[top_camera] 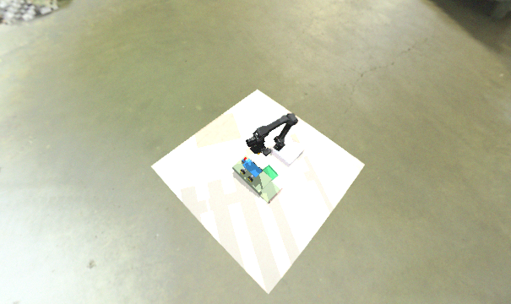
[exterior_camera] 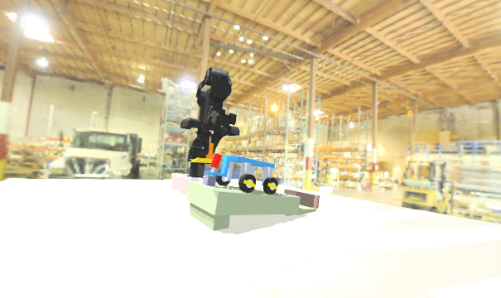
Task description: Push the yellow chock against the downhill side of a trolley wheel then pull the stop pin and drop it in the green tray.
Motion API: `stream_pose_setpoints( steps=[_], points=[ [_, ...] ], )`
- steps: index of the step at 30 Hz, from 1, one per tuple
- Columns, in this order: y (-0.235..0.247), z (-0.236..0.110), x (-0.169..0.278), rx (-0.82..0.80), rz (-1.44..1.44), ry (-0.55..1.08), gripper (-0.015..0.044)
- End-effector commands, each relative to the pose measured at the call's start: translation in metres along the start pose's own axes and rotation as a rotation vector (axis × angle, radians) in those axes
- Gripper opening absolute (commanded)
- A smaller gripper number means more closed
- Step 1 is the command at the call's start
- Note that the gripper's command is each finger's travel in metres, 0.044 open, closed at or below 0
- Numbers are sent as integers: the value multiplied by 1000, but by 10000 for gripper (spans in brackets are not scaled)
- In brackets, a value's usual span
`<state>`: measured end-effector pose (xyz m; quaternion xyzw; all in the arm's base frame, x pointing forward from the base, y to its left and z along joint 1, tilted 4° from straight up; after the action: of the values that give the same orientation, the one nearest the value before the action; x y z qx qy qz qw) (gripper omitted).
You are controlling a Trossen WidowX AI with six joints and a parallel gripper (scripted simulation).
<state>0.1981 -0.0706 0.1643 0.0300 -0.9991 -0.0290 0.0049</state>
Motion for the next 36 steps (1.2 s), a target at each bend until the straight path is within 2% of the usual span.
stream_pose_setpoints(
  steps=[1,36],
  points=[
    [13,0,-4,-3,4,-11,0],
    [130,6,-44,-16,3,-16,0]
  ],
)
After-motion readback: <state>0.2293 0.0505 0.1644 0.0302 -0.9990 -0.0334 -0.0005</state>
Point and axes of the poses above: the point midway between the two fingers, 35 mm back from their tips, its own z axis out along the fingers, its own y axis across the jaws, x = y × z, the point moved 4 cm from there along -z, back along the fingers, and after that the axes turned 6 degrees about -z, right-handed, at the moved point
